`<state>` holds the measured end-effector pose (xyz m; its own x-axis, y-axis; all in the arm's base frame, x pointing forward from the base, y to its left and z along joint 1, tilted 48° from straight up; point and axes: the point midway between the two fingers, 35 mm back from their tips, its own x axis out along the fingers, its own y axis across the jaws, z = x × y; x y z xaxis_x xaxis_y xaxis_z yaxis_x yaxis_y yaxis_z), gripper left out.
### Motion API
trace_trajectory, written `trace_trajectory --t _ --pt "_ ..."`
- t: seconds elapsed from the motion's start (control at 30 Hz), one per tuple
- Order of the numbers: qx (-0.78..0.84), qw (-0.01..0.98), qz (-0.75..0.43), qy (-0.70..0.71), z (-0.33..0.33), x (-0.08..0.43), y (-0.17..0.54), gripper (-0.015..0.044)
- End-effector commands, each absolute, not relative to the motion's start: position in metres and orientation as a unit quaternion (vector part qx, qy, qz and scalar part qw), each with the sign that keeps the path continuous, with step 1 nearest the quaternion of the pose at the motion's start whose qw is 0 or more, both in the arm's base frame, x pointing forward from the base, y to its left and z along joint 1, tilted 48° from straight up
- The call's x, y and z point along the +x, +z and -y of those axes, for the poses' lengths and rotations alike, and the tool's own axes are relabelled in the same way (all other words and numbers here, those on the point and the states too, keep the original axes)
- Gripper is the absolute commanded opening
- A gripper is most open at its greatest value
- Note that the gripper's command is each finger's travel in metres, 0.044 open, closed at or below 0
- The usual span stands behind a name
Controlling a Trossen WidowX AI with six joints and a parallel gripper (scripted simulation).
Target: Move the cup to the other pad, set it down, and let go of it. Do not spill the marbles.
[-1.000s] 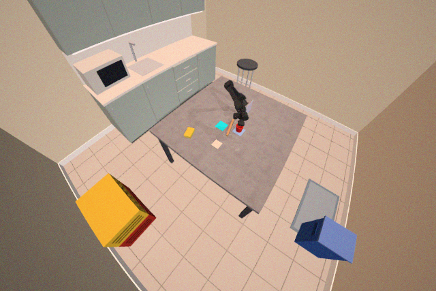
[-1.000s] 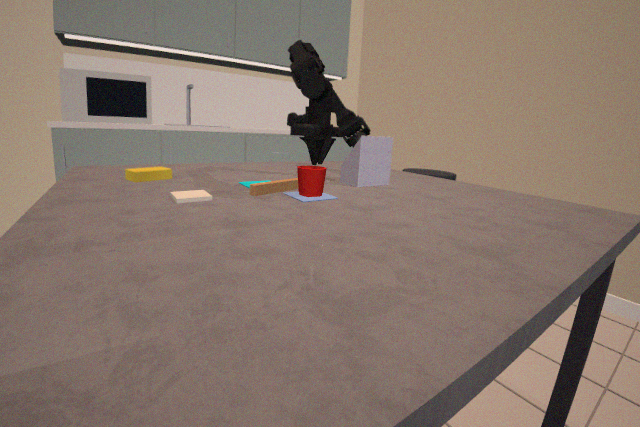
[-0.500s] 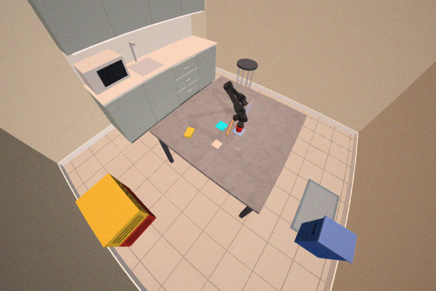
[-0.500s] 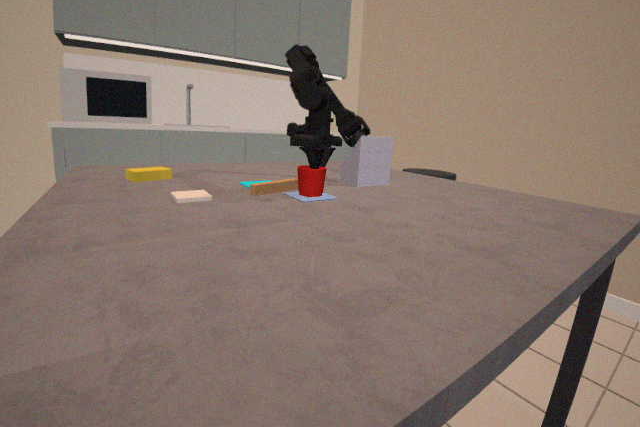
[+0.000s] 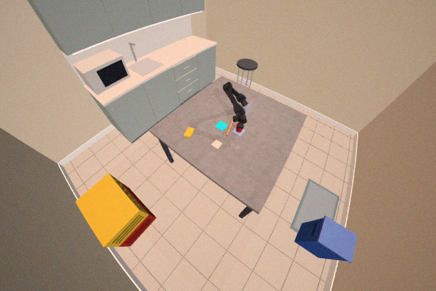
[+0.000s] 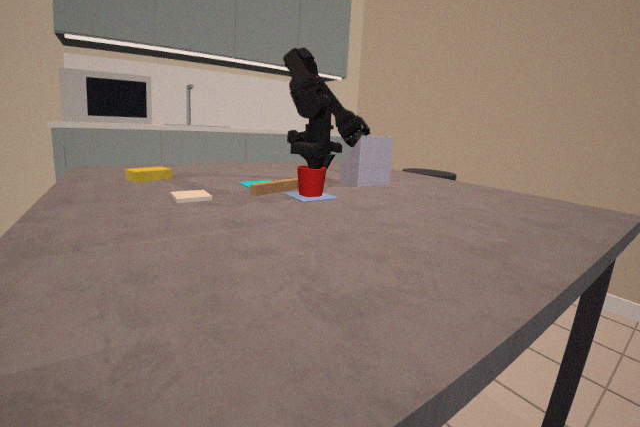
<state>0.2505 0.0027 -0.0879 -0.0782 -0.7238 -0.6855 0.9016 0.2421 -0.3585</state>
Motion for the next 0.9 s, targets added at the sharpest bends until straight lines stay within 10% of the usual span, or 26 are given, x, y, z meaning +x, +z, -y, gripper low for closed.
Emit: trace_trajectory --t 0.0,0.87 --pt "0.108 0.671 -0.414 -0.606 -0.003 0.251 -0.088 0.0089" --pt "0.106 0.671 -0.416 -0.605 -0.028 0.255 -0.066 0.0"
